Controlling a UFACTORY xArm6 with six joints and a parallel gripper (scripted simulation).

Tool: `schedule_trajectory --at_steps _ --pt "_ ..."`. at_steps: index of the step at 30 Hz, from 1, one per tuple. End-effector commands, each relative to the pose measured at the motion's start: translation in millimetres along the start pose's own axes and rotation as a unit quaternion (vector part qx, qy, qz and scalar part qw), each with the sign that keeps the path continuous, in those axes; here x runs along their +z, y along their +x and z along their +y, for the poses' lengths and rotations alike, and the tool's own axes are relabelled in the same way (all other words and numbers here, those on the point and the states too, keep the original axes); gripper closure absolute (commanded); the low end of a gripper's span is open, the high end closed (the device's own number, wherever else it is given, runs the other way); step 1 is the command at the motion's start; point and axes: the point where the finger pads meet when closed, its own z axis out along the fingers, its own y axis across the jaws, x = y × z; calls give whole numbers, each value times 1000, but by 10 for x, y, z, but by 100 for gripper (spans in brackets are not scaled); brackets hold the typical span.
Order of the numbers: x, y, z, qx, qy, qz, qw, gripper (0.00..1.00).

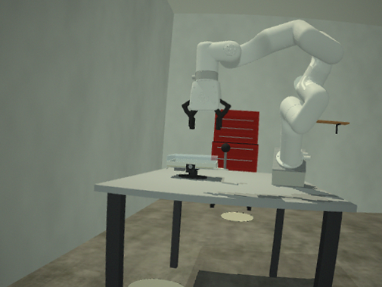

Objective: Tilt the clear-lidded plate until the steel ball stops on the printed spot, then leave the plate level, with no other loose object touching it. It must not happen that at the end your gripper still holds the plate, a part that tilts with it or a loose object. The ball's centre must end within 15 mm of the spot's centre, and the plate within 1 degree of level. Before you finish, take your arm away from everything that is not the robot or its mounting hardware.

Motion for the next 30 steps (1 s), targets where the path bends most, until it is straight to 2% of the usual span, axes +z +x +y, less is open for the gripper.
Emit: schedule_trajectory --at_steps 1,18,20,23,30 --pt "-11 -8 -4 -1 1 -1 1000 0" --pt "-11 -4 -7 0 1 -1 1000 0" --pt "1 104 -69 7 3 3 1000 0" --pt "35 536 -273 37 6 13 999 0" --pt "35 536 -273 37 6 13 999 0"
